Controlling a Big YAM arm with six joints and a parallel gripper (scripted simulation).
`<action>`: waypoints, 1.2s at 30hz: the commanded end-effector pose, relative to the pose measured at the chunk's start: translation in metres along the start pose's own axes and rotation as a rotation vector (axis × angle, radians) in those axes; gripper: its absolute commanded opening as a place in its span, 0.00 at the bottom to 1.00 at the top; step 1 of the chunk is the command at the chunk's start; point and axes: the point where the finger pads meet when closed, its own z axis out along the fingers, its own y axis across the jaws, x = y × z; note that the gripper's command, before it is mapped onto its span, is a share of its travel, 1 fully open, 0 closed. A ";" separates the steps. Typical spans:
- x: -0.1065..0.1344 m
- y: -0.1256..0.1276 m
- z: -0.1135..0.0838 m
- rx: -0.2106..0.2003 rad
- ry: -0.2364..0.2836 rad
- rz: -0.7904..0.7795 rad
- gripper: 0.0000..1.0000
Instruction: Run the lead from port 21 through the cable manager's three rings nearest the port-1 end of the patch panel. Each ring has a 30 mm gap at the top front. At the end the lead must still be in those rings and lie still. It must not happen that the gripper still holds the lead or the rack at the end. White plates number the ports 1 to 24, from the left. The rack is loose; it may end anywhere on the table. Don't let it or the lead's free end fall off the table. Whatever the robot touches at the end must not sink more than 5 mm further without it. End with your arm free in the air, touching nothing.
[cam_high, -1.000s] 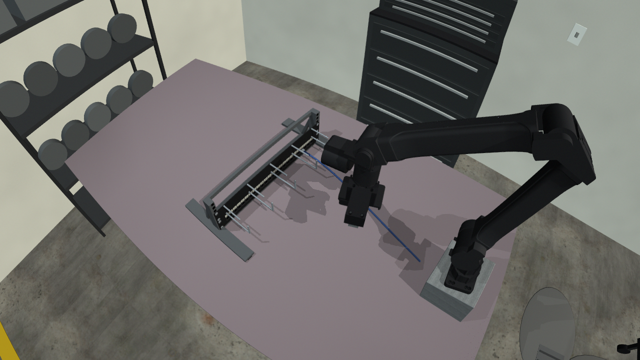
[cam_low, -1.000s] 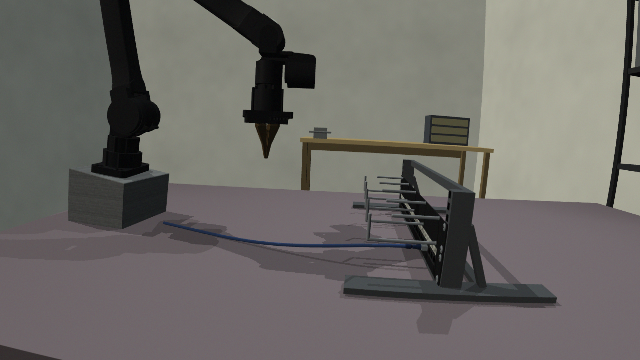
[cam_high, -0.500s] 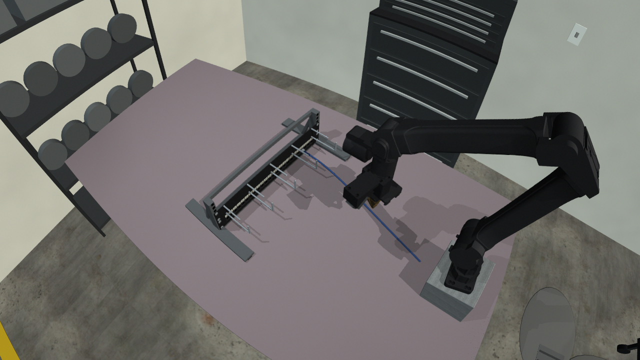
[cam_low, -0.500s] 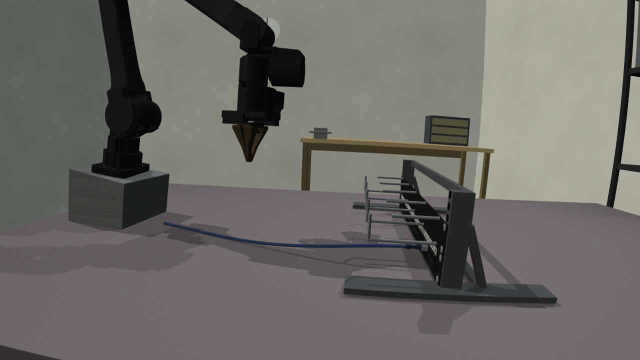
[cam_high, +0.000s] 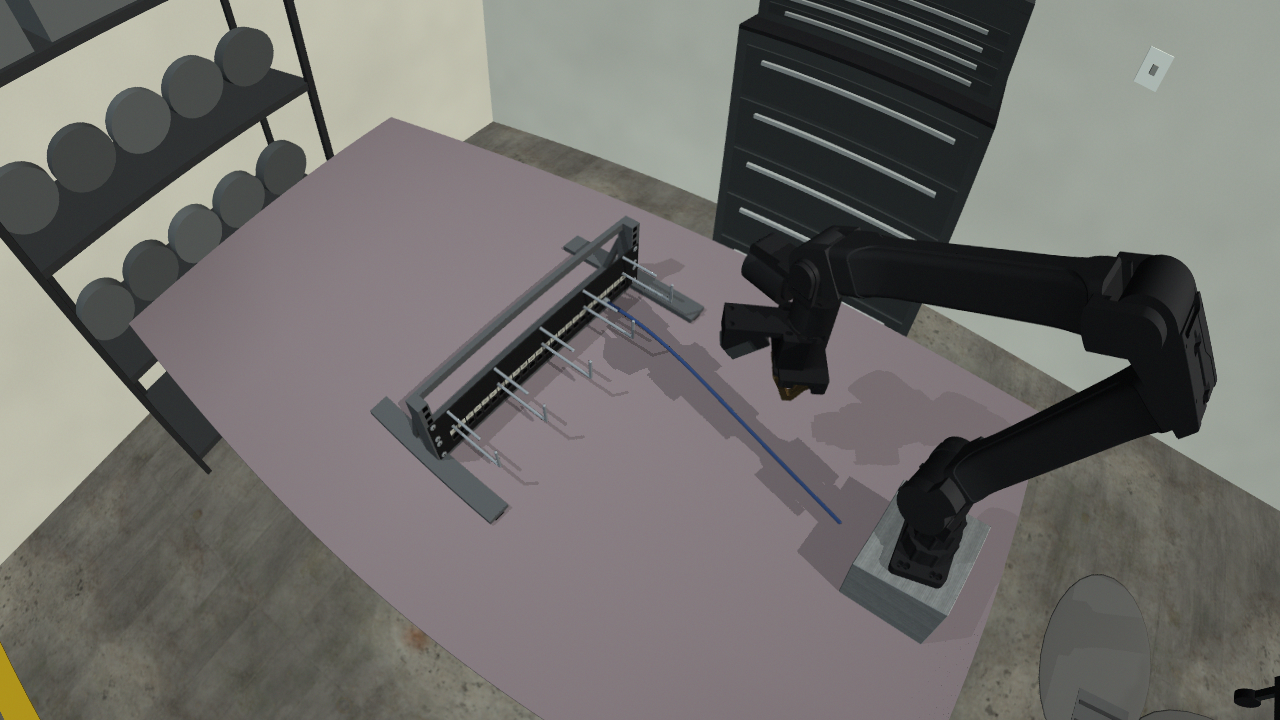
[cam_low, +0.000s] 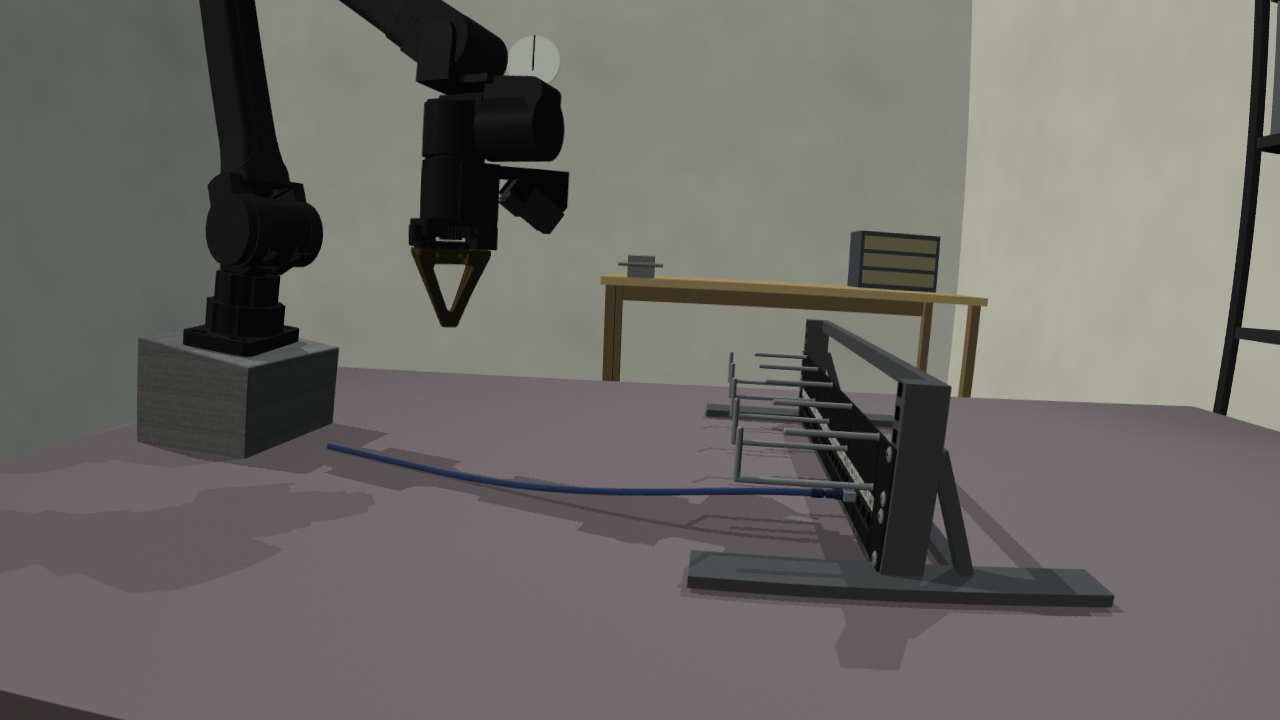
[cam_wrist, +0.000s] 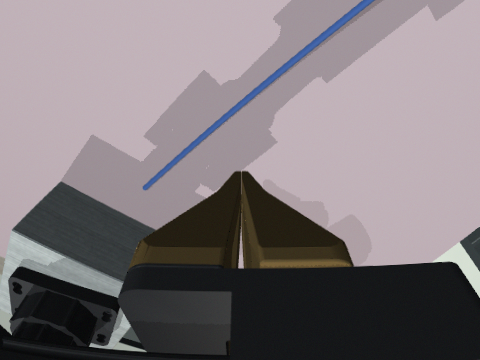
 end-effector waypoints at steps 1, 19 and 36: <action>-0.001 0.000 -0.011 0.025 -0.023 0.277 0.00; -0.008 -0.010 -0.022 0.070 -0.084 0.802 0.33; -0.007 -0.011 -0.022 0.070 -0.083 0.803 0.33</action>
